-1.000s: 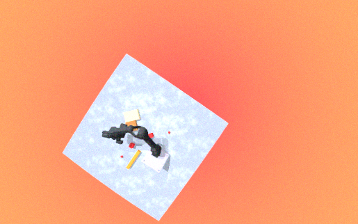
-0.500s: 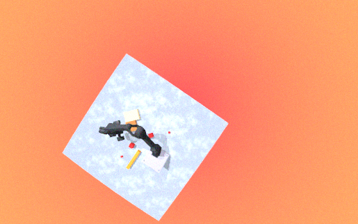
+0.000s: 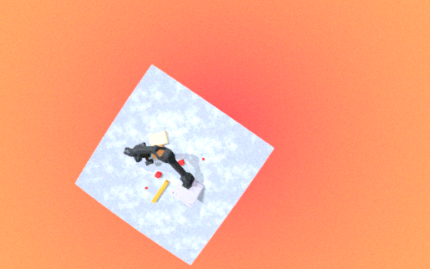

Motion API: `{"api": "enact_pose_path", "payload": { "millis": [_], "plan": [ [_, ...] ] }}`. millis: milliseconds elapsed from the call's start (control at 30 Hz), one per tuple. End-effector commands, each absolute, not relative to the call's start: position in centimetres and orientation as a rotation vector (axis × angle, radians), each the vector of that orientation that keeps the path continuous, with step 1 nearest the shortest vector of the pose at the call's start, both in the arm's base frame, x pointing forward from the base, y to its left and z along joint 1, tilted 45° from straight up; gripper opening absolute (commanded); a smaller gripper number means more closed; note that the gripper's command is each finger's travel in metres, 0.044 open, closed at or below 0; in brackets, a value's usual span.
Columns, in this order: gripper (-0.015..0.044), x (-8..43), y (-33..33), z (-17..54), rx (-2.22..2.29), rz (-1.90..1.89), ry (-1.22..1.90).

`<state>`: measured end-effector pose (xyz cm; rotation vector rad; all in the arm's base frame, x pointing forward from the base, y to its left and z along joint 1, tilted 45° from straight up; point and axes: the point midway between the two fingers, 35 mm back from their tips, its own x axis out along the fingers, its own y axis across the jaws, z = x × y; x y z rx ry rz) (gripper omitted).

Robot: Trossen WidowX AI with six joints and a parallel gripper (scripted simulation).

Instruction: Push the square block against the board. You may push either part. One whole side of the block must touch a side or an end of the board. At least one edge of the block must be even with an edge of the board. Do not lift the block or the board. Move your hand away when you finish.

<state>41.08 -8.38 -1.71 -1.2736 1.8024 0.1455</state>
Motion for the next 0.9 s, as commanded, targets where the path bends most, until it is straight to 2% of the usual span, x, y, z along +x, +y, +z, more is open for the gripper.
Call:
{"api": "enact_pose_path", "payload": {
  "millis": [0, 867],
  "plan": [
    [0.0000, 41.2, -8.0, -1.7, -1.300, 0.158, 1.788],
    [0.0000, 40.6, -8.7, -0.9, -1.300, 0.159, 1.789]
  ]
}}
